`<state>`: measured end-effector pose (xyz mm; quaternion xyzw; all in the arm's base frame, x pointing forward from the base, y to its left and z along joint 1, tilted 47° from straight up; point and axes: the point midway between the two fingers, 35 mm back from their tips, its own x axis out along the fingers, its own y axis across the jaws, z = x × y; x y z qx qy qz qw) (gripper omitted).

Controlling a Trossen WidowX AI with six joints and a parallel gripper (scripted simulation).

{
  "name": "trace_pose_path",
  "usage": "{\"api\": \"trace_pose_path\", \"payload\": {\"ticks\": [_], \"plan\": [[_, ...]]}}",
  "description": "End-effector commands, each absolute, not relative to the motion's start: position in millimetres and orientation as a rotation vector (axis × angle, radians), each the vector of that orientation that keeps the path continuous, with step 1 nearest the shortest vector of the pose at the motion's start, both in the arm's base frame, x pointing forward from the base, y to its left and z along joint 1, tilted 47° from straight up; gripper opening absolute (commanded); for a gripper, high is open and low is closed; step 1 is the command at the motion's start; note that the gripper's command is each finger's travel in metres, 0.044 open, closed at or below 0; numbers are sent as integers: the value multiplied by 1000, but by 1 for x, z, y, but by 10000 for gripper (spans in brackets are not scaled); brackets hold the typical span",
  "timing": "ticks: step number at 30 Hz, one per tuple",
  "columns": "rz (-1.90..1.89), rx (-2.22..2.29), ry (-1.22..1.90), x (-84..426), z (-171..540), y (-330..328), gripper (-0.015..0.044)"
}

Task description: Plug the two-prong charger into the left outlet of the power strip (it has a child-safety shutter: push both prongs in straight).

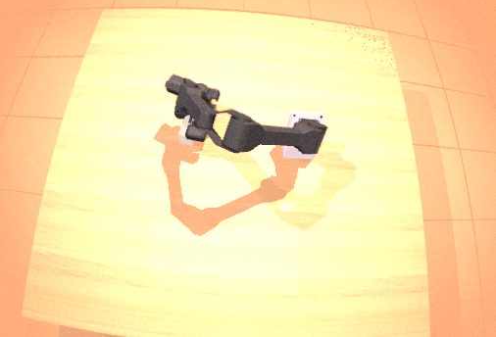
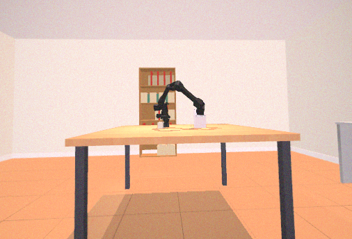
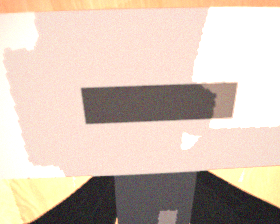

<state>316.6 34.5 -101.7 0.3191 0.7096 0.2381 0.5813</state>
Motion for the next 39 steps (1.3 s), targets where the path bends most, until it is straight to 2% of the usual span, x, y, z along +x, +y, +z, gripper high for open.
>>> {"api": "trace_pose_path", "payload": {"ticks": [1, 39], "plan": [[559, 738, 1629, 325, -99, 31, 0], [559, 738, 1629, 325, -103, 35, 0]]}}
